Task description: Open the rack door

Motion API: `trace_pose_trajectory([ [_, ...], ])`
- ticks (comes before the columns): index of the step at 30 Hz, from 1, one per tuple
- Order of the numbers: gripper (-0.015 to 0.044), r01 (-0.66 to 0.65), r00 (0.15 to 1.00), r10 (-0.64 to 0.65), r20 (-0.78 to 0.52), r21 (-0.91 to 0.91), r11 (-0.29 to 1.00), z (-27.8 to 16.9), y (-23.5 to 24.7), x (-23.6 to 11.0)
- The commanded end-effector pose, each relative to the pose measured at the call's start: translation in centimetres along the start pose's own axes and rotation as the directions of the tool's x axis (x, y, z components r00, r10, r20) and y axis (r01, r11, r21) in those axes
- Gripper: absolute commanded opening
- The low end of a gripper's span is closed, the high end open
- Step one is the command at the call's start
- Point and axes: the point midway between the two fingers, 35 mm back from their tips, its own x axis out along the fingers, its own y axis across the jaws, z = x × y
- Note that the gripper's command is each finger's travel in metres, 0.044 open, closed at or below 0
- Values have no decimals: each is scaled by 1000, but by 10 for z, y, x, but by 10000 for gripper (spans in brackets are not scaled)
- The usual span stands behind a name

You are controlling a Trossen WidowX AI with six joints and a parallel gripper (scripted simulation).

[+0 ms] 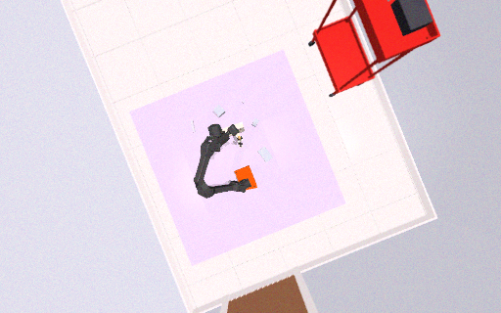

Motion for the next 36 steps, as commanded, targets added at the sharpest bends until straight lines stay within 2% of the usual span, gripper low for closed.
trace_pose_trajectory([
  [1, 287, -61, 997, 63, -47, 34, 998, -8, -6, 4],
  [13, 287, -248, 949, 274, -156, 170, 954, -33, -23, 12],
  [24, 287, -405, 863, 472, -179, 314, 859, -53, -36, 13],
  [36, 287, -414, 857, 484, -178, 323, 851, -55, -32, 23],
])
